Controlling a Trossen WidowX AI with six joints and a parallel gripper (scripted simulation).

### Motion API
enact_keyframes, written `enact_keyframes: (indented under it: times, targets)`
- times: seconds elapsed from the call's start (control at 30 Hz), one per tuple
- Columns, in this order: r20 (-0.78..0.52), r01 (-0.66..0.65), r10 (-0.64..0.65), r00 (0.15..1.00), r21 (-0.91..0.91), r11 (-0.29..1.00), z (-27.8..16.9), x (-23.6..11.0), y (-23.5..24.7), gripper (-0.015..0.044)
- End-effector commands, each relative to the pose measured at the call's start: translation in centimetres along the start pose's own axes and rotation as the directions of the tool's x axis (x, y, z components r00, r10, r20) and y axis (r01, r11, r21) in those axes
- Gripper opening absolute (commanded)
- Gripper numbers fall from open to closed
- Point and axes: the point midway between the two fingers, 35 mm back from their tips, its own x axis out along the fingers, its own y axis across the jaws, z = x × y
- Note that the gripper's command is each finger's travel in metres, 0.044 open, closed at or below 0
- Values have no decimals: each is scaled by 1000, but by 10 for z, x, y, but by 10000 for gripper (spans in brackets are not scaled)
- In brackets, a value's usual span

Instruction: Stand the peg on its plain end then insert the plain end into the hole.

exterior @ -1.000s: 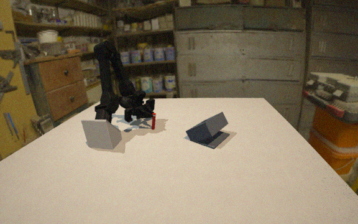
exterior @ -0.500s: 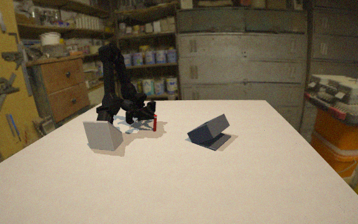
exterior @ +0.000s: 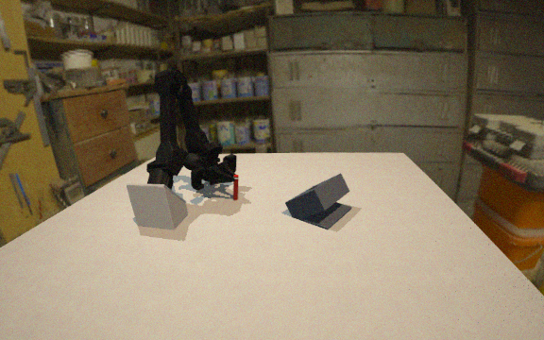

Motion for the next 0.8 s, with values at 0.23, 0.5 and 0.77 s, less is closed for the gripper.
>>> enact_keyframes:
  times: [0.23, 0.5, 0.77]
  targets:
    - [9, -3, 3, 1000, -1, 1000, 0, 0, 0, 130]
    - [9, -3, 3, 1000, -1, 1000, 0, 0, 0, 130]
    - [9, -3, 3, 1000, -1, 1000, 0, 0, 0, 130]
